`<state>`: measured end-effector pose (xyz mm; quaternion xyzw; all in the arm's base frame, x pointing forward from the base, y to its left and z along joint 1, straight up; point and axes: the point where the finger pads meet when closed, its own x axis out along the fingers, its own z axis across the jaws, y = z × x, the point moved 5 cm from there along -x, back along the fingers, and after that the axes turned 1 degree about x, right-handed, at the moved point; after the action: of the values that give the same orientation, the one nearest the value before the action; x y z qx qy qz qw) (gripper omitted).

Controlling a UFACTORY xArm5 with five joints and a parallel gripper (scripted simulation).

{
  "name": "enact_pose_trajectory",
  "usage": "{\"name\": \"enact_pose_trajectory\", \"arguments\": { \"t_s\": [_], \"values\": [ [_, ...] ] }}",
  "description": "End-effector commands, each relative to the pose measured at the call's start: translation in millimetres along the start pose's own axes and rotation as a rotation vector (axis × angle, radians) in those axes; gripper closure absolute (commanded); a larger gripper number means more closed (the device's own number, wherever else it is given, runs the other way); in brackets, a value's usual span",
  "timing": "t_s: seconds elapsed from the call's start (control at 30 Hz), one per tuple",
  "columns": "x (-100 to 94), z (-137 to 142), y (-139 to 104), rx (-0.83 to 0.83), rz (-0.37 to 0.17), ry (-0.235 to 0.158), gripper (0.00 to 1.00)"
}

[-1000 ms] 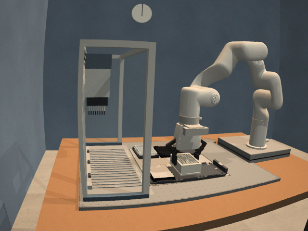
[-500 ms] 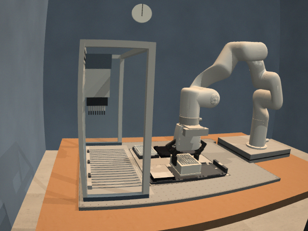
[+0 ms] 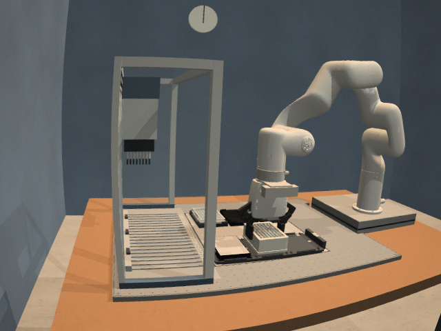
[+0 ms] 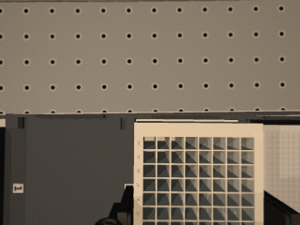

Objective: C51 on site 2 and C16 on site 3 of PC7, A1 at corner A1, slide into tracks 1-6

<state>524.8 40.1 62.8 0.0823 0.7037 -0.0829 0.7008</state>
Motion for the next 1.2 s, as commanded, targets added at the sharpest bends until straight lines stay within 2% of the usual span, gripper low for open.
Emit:
{"name": "enact_pose_trajectory", "arguments": {
  "t_s": [0.0,0.3,0.93,0.97,1.17],
  "values": [
    [0.1,1.3,0.4,0.000,0.001,-0.004,1.00],
    [6.1,1.3,0.4,0.000,0.001,-0.004,1.00],
    [6.3,1.3,0.4,0.000,0.001,-0.004,1.00],
    [6.7,1.3,0.4,0.000,0.001,-0.004,0.00],
    [6.7,1.3,0.4,0.000,0.001,-0.004,0.00]
  ]
}}
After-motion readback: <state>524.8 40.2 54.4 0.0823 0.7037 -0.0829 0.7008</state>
